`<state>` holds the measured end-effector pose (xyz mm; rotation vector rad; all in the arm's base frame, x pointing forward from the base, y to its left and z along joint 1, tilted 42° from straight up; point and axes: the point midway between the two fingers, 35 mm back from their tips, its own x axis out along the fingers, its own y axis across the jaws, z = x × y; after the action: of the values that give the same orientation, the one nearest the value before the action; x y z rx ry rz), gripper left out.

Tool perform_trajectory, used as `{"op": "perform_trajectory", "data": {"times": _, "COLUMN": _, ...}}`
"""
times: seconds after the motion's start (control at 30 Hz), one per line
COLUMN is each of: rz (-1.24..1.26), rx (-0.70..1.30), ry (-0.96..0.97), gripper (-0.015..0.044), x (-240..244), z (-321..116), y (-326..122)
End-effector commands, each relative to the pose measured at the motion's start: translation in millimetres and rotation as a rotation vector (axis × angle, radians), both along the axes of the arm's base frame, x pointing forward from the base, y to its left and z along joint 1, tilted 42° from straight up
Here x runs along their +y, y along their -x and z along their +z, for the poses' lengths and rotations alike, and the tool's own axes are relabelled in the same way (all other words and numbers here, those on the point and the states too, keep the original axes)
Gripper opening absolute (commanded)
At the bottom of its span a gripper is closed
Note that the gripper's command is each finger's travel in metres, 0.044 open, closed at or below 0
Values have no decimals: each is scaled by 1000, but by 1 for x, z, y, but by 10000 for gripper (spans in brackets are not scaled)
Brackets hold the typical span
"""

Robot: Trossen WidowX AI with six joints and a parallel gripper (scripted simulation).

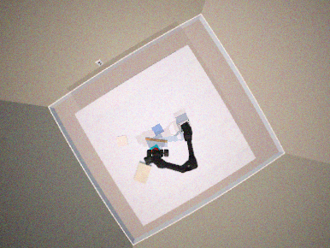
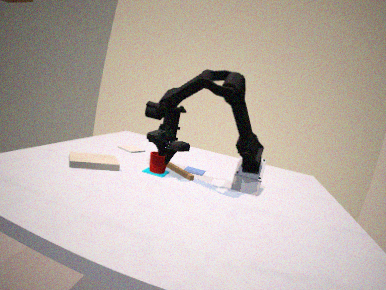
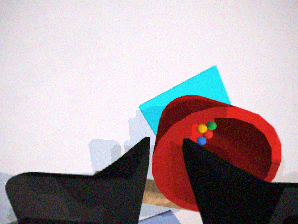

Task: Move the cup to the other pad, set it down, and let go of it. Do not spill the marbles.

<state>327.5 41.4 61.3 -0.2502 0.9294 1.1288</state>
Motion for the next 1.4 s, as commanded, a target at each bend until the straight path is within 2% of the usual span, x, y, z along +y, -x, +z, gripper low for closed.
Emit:
{"op": "perform_trajectory", "data": {"times": 0.0, "rz": 0, "rx": -8, "ry": 2, "gripper": 128, "x": -5, "z": 5, "y": -1}}
{"op": "perform_trajectory", "data": {"times": 0.93, "rz": -2, "rx": -1, "ry": -3, "gripper": 128, "x": -33, "z": 35, "y": 8}}
{"op": "perform_trajectory", "data": {"times": 1.3, "rz": -4, "rx": 6, "ry": -7, "gripper": 416, "x": -33, "z": 34, "y": 7}}
{"op": "perform_trajectory", "data": {"times": 1.37, "rz": -4, "rx": 5, "ry": -6, "gripper": 440, "x": -37, "z": 38, "y": 8}}
